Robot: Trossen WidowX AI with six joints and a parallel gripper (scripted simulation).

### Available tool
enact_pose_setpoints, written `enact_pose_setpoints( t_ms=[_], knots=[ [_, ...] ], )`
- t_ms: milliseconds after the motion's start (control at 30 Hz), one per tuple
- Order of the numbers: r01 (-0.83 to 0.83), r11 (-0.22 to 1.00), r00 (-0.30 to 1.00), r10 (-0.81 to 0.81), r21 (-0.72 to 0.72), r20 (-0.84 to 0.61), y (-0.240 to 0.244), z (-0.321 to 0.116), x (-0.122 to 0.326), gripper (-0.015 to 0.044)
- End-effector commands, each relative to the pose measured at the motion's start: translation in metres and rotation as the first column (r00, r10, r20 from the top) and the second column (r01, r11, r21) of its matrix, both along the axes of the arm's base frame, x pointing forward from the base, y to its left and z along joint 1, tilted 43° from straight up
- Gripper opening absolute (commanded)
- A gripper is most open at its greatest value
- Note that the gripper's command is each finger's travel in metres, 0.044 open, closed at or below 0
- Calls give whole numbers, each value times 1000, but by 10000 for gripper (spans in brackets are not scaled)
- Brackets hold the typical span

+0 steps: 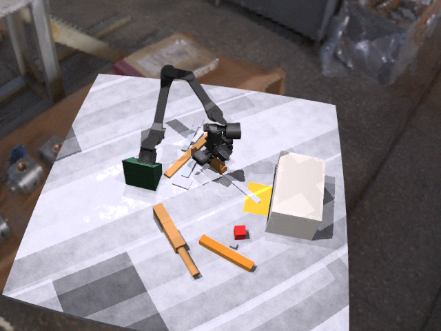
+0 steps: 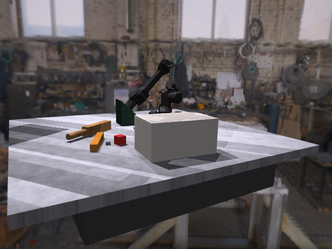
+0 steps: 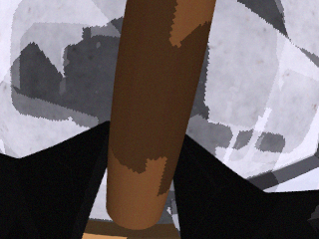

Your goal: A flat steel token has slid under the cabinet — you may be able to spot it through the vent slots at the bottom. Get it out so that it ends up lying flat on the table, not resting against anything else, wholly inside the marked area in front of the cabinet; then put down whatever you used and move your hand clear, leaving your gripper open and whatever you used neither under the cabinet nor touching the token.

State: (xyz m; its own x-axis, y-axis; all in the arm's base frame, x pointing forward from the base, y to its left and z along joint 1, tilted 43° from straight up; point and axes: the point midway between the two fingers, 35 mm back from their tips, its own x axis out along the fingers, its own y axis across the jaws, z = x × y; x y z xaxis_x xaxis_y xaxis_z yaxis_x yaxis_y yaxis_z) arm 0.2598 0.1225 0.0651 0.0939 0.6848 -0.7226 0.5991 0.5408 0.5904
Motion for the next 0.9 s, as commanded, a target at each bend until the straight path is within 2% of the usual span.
enact_pose_setpoints(
  t_ms=[0, 867],
  knots=[
    [8, 1000, 1000, -8, -2, -5, -6, -4, 1, 0],
    [14, 1000, 1000, -14, -3, -12, -31, -27, 5, 0]
  ],
)
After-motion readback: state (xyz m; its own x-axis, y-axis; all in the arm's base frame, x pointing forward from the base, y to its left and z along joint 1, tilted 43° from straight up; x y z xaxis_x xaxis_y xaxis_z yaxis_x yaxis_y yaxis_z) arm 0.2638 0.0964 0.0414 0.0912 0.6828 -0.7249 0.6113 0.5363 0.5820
